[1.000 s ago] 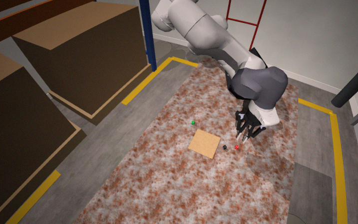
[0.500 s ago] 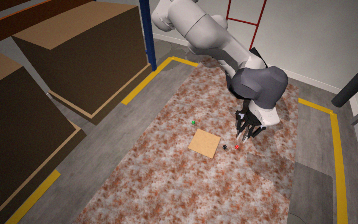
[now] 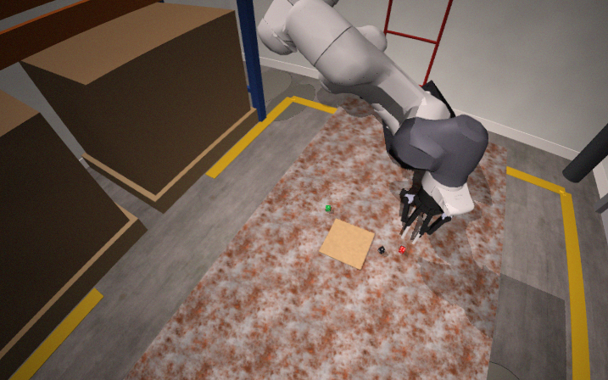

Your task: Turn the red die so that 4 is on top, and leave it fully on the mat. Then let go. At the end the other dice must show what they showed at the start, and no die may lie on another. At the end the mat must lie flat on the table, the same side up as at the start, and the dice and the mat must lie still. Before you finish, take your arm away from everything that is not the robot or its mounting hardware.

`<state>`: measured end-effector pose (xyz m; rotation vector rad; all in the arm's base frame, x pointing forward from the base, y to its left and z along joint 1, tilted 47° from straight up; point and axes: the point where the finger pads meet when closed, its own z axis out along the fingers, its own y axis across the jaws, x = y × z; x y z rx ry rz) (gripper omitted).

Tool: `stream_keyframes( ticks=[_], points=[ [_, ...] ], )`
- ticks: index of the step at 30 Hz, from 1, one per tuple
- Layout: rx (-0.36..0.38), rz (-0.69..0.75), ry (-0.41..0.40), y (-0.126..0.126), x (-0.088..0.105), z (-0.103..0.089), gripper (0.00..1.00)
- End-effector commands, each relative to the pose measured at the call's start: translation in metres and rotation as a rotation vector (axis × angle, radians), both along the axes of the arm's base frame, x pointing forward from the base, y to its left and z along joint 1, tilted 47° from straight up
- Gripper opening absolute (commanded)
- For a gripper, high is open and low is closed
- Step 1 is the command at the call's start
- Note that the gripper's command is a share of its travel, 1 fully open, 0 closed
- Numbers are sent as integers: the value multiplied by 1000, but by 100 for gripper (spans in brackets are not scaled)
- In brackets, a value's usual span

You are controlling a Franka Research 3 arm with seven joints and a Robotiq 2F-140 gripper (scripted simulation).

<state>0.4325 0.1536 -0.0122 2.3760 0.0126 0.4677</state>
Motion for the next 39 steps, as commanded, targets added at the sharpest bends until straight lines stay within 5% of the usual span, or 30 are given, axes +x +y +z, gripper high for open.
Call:
stream_keyframes(
  ticks=[1, 39],
  points=[
    [5, -4, -5, -3, 2, -4, 19],
    [5, -4, -5, -29, 19, -33, 19]
  ],
)
